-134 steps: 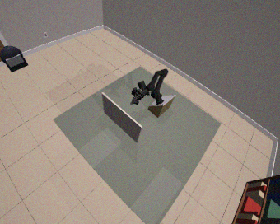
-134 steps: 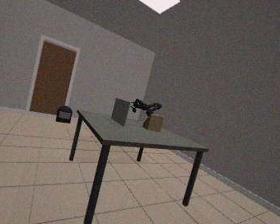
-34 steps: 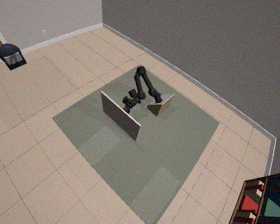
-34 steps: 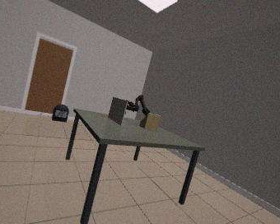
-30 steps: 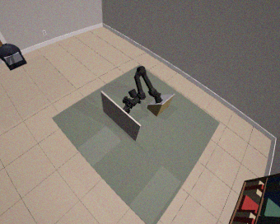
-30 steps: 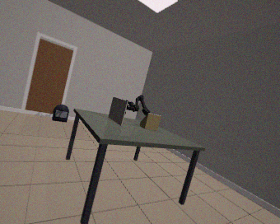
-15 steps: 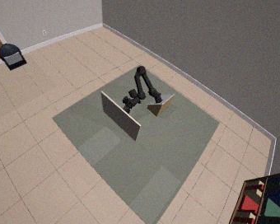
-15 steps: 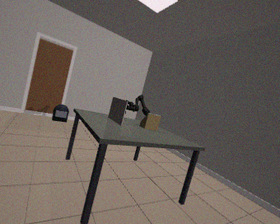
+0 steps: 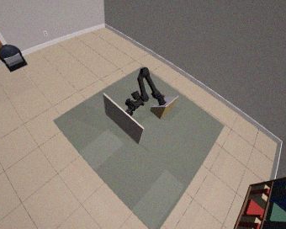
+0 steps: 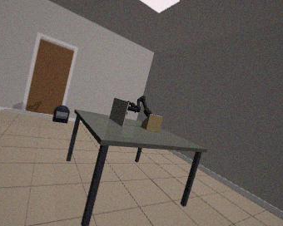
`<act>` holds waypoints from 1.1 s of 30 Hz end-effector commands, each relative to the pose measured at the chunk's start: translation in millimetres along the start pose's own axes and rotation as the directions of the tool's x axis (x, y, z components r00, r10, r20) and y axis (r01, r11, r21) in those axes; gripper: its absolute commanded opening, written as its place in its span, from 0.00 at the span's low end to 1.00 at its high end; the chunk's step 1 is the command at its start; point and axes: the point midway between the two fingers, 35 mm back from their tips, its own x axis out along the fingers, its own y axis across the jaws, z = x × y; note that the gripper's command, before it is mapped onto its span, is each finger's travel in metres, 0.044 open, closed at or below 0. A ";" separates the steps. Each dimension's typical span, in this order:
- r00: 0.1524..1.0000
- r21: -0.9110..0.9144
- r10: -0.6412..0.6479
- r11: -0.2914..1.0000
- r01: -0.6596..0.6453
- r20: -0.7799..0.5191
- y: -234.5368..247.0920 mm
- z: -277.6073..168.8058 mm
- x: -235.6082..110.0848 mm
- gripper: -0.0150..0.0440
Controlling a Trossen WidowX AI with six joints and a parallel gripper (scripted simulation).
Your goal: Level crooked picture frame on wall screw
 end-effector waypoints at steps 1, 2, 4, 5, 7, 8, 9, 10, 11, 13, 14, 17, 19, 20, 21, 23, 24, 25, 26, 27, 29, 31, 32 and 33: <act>1.000 -0.003 0.010 1.000 -0.010 -0.001 4.4 -0.1 -0.1 0.25; 1.000 -0.003 0.010 1.000 -0.010 -0.001 4.7 -0.1 -0.1 0.25; 1.000 -0.003 0.010 1.000 -0.010 -0.001 5.3 -0.1 -0.1 0.25; 1.000 -0.003 0.010 1.000 -0.010 -0.001 5.6 -0.1 -0.1 0.25; 1.000 -0.002 0.010 1.000 -0.010 -0.001 6.1 -0.1 -0.1 0.25; 1.000 -0.002 0.010 1.000 -0.010 -0.001 6.4 -0.1 -0.1 0.25; 1.000 -0.002 0.010 1.000 -0.010 -0.001 6.7 -0.1 -0.1 0.25; 1.000 -0.002 0.010 1.000 -0.010 -0.001 6.9 -0.1 -0.1 0.25; 1.000 -0.002 0.010 1.000 -0.010 -0.001 7.1 -0.1 -0.1 0.25; 1.000 -0.002 0.010 1.000 -0.010 -0.001 7.5 -0.1 -0.1 0.25; 1.000 -0.002 0.010 1.000 -0.010 -0.001 7.6 -0.1 -0.1 0.25; 1.000 -0.002 0.010 1.000 -0.010 -0.001 7.6 -0.1 -0.1 0.25; 1.000 -0.002 0.010 1.000 -0.010 -0.001 7.3 -0.1 -0.1 0.25; 1.000 -0.002 0.010 1.000 -0.010 -0.001 7.1 -0.1 -0.1 0.25; 1.000 -0.002 0.010 1.000 -0.010 -0.001 6.9 -0.1 -0.1 0.25; 1.000 -0.002 0.010 1.000 -0.010 -0.001 6.4 -0.1 -0.1 0.25; 1.000 -0.002 0.010 1.000 -0.010 -0.001 6.3 -0.1 -0.1 0.25; 1.000 -0.002 0.010 1.000 -0.010 -0.001 6.2 -0.1 -0.1 0.25; 1.000 -0.002 0.010 1.000 -0.010 -0.001 6.0 -0.1 -0.1 0.25; 1.000 -0.002 0.010 1.000 -0.010 -0.001 5.9 -0.1 -0.1 0.25; 1.000 -0.002 0.010 1.000 -0.010 -0.001 5.9 -0.1 -0.1 0.25; 1.000 -0.002 0.010 1.000 -0.010 -0.001 6.2 -0.1 -0.1 0.25; 1.000 -0.002 0.010 1.000 -0.010 -0.001 6.4 0.0 -0.1 0.25; 1.000 -0.002 0.010 1.000 -0.010 -0.001 6.6 0.2 -0.1 0.25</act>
